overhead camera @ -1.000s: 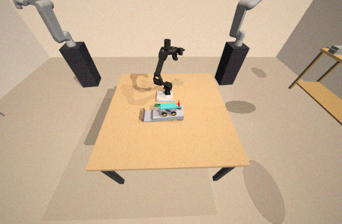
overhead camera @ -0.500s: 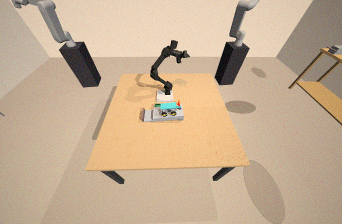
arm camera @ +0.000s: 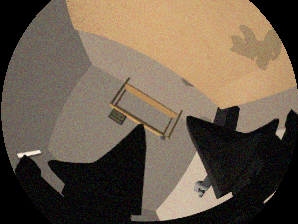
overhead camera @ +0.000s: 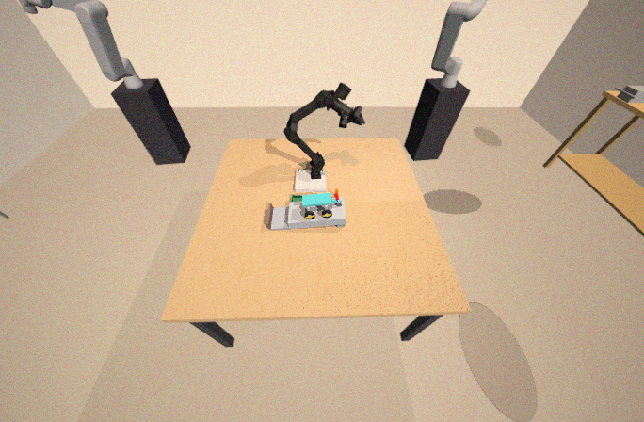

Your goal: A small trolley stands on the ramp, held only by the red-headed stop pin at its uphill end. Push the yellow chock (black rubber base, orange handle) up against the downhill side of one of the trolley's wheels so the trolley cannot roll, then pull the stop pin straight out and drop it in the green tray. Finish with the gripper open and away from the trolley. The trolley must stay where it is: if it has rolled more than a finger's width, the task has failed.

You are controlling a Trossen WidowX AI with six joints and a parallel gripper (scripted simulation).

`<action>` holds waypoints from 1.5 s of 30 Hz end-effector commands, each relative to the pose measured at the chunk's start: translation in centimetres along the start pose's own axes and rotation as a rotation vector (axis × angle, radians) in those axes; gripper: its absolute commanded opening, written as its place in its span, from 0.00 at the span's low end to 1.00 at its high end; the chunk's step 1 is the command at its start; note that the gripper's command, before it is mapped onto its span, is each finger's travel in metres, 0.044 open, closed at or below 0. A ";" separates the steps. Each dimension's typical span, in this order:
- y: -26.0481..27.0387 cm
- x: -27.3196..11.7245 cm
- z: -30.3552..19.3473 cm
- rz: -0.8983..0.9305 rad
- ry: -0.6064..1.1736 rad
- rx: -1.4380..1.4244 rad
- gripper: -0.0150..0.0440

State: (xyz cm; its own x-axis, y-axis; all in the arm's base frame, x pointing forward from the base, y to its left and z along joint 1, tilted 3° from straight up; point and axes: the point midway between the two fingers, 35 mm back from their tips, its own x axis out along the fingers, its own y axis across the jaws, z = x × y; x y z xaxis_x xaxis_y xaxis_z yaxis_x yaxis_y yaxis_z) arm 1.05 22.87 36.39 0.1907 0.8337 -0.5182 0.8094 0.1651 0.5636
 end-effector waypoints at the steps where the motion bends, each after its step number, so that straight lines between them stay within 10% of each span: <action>1: 0.3 1.8 1.7 -0.002 -0.096 -0.038 0.58; 45: 1.4 5.9 29.0 -0.402 -0.888 0.385 0.58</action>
State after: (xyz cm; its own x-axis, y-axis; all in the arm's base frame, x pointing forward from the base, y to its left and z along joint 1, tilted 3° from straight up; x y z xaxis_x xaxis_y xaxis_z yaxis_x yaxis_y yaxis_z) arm 19.14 14.22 16.89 0.1580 0.0748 -0.9846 0.9842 0.0692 0.1632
